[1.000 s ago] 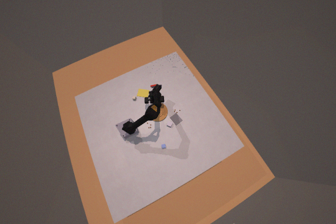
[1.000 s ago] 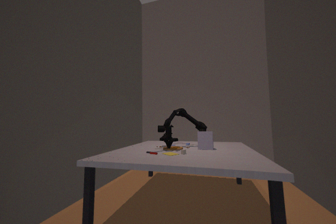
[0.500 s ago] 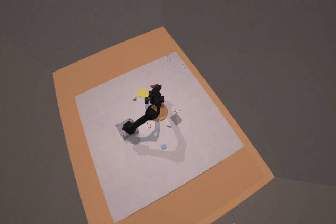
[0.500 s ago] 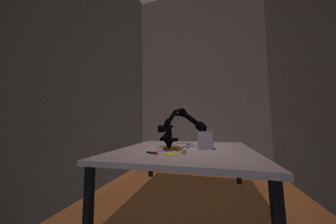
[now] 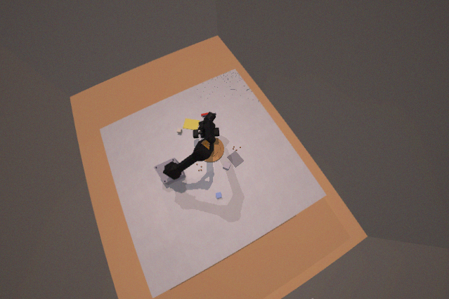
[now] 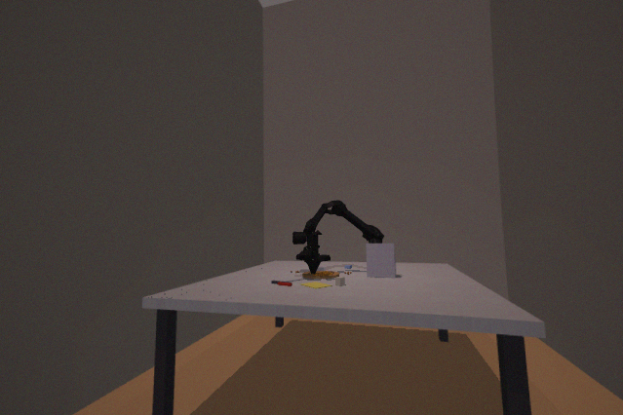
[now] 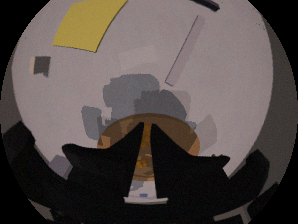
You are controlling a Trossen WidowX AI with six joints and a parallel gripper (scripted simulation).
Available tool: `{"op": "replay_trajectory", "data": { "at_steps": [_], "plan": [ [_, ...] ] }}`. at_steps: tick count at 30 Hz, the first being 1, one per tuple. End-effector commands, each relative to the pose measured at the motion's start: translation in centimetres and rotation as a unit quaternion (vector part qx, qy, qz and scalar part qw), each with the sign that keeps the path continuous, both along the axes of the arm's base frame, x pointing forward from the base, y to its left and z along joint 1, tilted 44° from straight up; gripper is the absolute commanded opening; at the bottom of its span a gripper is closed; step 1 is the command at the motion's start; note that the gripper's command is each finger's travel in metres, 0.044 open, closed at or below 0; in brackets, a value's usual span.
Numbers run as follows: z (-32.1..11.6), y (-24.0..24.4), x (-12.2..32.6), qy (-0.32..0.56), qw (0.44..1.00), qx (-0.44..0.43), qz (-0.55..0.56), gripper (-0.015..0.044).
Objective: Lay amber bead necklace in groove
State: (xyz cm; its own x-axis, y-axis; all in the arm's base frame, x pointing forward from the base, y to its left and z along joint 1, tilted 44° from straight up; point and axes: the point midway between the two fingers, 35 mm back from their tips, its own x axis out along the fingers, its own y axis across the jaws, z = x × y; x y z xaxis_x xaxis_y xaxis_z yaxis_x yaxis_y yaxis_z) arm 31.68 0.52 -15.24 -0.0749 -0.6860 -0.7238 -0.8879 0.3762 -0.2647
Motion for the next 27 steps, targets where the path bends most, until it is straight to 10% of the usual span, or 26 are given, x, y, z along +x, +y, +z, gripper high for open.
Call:
{"op": "replay_trajectory", "data": {
  "at_steps": [1,27],
  "plan": [
    [0.4,-0.2,0.2,-0.001,1.0,-0.001,-0.001,0.0],
    [2.0,-3.3,1.4,0.0,1.0,-0.002,-0.001,0.0]
  ]
}}
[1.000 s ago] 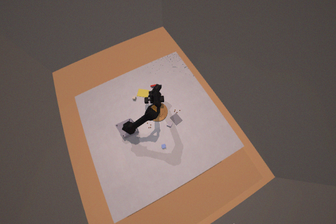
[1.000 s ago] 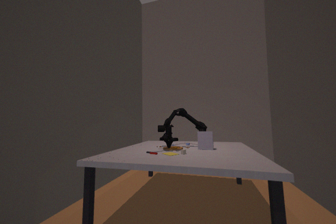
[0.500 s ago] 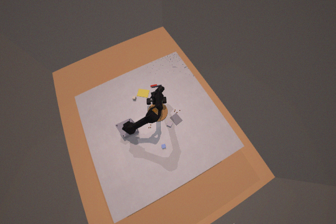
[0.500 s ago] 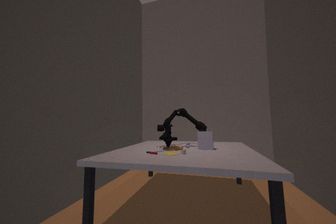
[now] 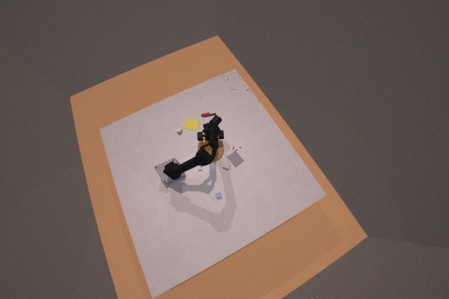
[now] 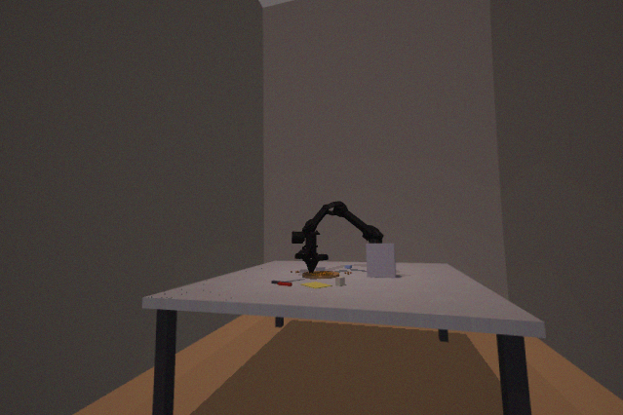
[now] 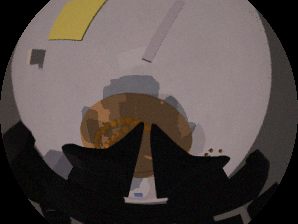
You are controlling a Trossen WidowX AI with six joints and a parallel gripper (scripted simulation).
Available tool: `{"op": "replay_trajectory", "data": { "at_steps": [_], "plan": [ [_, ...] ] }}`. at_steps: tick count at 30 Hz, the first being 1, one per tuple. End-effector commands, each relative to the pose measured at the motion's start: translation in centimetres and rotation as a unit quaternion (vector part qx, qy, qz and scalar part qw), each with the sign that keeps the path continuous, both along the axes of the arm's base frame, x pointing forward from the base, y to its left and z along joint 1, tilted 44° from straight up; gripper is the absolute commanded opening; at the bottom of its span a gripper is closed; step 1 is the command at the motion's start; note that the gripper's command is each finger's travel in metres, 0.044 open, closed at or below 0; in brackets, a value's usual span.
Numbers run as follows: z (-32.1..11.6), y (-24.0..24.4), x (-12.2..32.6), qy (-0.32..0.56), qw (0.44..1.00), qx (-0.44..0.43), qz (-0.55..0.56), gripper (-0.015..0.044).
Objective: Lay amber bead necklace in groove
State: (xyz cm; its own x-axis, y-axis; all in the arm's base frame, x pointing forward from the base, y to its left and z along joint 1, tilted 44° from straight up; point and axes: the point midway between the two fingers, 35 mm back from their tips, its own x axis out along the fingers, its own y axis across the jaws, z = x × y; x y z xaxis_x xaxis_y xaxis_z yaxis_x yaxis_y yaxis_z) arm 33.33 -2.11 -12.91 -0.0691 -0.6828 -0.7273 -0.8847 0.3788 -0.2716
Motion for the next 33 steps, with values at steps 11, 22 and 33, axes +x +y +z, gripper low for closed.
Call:
{"op": "replay_trajectory", "data": {
  "at_steps": [11,22,33],
  "plan": [
    [-0.17,-0.12,0.1,-0.002,1.0,0.0,0.001,0.0105],
    [0.13,-0.1,-0.09,0.002,1.0,-0.003,0.0,0.0394],
    [-0.06,-0.1,0.07,-0.001,1.0,0.0,0.002,0.044]
  ]
}}
